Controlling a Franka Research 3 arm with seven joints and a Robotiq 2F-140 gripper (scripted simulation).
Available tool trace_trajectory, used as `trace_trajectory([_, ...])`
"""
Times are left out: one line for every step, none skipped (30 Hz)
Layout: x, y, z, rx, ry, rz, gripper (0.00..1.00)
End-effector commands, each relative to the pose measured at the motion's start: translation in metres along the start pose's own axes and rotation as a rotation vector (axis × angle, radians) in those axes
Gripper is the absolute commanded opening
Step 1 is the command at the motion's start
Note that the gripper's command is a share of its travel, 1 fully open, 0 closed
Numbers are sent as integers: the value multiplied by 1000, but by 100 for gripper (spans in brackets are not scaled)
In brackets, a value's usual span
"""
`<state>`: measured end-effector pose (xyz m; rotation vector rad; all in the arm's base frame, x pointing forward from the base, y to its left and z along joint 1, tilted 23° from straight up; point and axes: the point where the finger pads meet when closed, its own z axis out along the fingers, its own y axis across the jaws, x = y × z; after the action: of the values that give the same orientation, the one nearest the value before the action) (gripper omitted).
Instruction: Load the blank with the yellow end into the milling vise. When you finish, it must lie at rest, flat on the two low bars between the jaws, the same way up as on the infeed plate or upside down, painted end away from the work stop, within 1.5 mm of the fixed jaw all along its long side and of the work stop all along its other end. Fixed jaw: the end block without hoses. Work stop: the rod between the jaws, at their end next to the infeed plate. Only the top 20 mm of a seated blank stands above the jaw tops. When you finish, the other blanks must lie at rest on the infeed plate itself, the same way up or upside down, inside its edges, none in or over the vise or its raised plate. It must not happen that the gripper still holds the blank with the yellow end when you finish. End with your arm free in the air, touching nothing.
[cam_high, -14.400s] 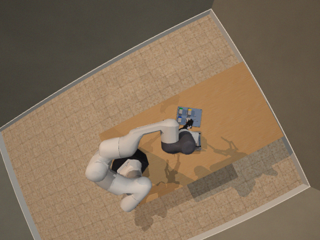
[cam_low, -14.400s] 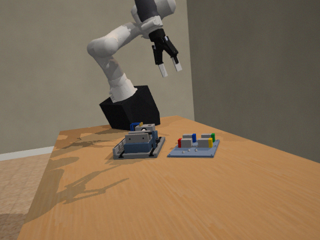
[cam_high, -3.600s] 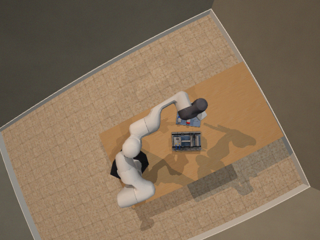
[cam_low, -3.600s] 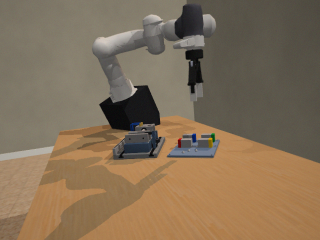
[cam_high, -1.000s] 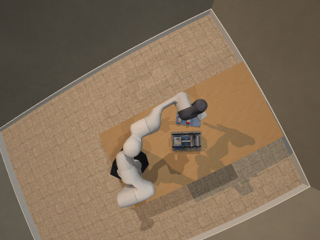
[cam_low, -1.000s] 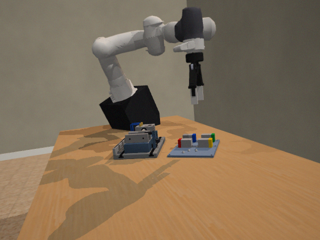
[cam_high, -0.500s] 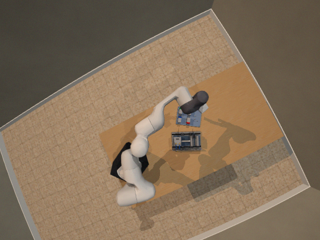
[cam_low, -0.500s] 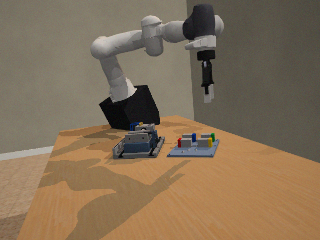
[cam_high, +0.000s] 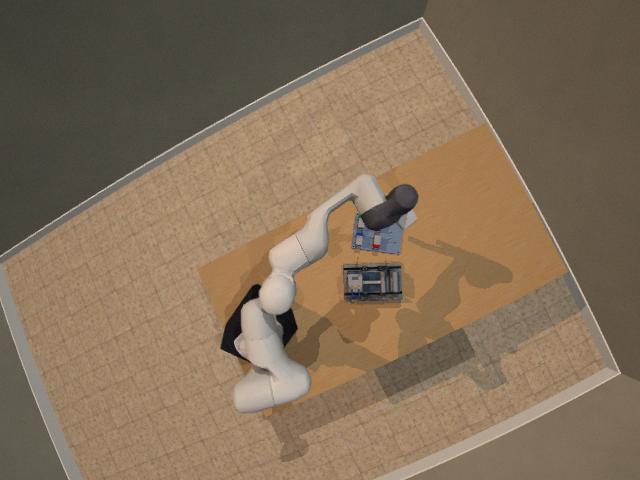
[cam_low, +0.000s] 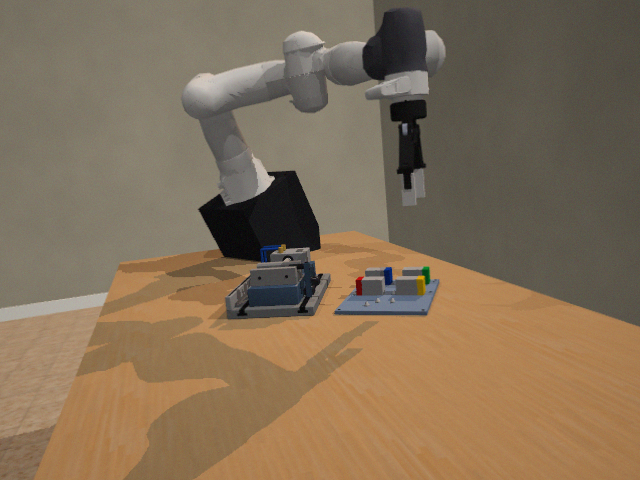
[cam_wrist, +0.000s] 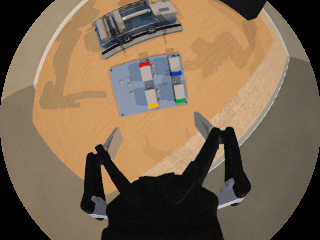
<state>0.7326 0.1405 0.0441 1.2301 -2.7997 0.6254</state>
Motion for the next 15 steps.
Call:
trace_trajectory([1,2,1,-1,5,5,100])
trace_trajectory([1,2,1,-1,5,5,100])
trace_trajectory([1,2,1,-1,5,5,100])
trace_trajectory([1,2,1,-1,5,5,100])
trace_trajectory([1,2,1,-1,5,5,100])
trace_trajectory([1,1,0,0,1,1,100])
trace_trajectory([2,1,1,0,2,2,100])
trace_trajectory([3,2,1,-1,3,3,100])
trace_trajectory([5,2,1,-1,4,4,100])
trace_trajectory([6,3,2,-1,5,5,100])
trace_trajectory([6,3,2,-1,5,5,100])
trace_trajectory([6,3,2,-1,5,5,100])
trace_trajectory([6,3,2,-1,5,5,100])
trace_trajectory([6,3,2,-1,5,5,100])
trace_trajectory([6,3,2,-1,5,5,100])
